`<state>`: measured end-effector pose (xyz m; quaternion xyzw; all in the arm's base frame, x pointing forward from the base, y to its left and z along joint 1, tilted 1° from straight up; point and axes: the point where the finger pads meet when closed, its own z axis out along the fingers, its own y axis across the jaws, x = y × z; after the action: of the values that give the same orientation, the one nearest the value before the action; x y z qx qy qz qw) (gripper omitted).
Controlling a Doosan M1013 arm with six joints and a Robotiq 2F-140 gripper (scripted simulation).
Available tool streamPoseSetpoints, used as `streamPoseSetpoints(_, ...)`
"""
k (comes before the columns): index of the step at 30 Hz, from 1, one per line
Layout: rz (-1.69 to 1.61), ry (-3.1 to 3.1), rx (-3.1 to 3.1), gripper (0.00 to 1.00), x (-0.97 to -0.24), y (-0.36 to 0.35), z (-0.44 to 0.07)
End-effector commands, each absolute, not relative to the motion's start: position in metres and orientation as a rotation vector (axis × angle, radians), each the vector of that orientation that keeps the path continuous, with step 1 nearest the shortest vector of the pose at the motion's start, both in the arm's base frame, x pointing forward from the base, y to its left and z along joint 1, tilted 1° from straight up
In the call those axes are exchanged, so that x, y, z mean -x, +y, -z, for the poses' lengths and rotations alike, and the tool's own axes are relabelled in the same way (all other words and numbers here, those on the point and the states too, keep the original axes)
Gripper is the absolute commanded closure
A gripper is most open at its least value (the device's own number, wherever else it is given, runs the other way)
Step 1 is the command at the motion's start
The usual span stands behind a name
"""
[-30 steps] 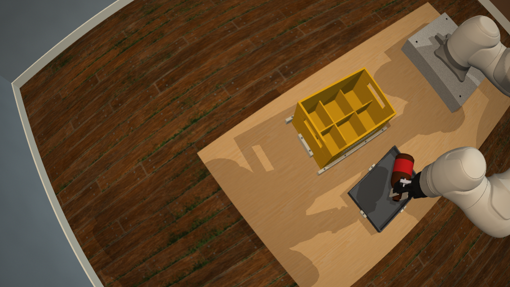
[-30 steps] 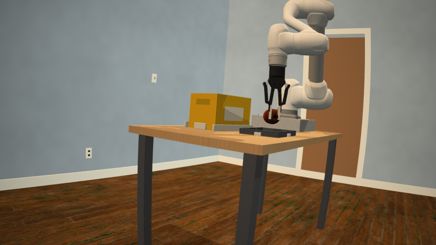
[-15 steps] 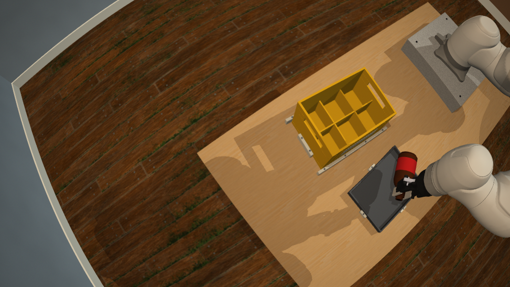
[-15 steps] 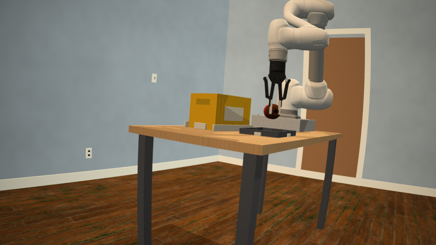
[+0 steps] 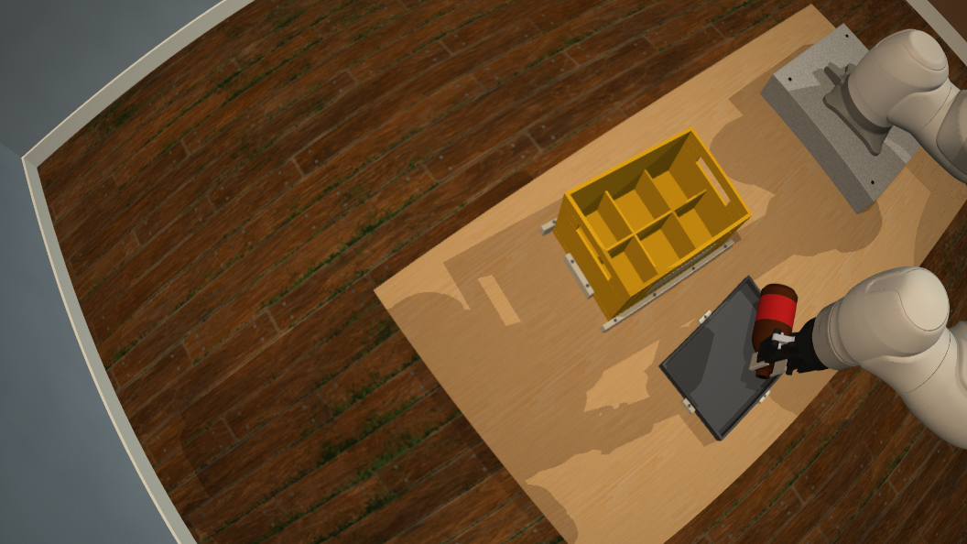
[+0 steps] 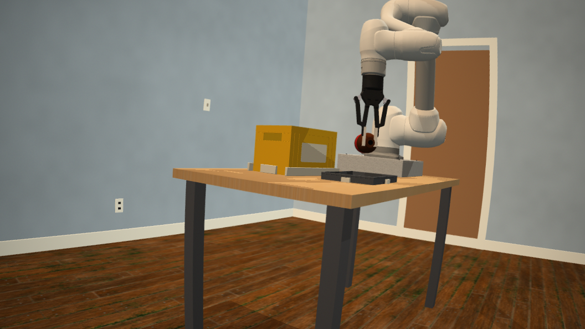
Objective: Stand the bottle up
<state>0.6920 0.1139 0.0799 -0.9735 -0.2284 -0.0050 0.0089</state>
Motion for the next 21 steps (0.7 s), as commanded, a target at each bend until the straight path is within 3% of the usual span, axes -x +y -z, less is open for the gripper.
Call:
streamPoseSetpoints(1,0.020,-0.706,3.043,0.90,-0.694,0.116,-0.092)
streamPoseSetpoints(21,0.020,-0.706,3.043,0.90,-0.694,0.115,-0.117)
